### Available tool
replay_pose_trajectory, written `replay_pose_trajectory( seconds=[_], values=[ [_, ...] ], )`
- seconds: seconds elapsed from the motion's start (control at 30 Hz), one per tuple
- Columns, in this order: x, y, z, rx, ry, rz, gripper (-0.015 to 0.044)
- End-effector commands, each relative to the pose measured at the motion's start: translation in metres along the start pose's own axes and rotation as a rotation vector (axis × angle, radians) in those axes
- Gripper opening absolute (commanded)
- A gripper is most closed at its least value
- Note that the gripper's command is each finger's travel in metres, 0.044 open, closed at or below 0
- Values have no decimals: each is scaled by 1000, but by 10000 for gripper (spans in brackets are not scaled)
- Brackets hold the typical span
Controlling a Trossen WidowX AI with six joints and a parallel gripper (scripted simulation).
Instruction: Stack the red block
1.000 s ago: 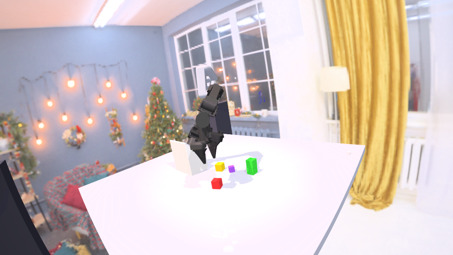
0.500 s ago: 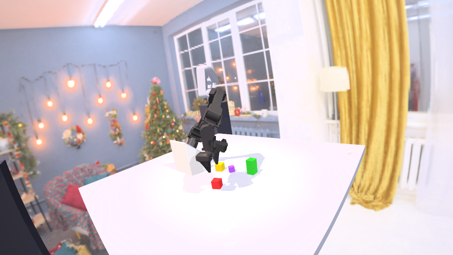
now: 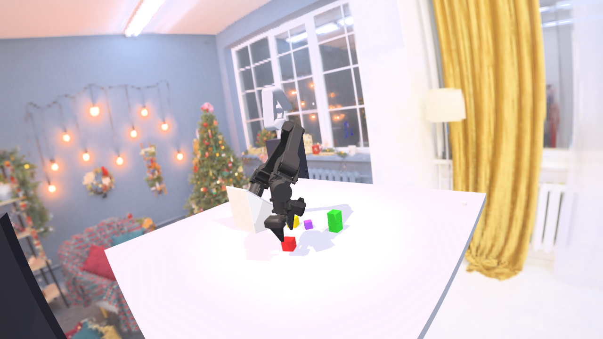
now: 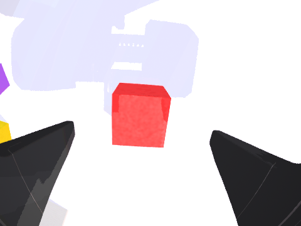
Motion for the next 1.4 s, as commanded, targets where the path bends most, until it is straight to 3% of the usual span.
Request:
replay_pose_trajectory(
  seconds=[0.0,0.77,1.37],
  values=[
    [-9,-1,2,-5,8,1,440],
    [-46,-1,3,-5,10,0,440],
    [-46,-1,3,-5,10,0,440]
  ],
)
Point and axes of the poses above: the point midway between the two fingers, 35 mm back from their tips, its own x axis back along the fingers, its own z axis across the jaws, y = z × x, the point moved 5 cm from there along x, back along the fingers, and after that the axes turned 1 degree about -x, right-handed, at the moved point
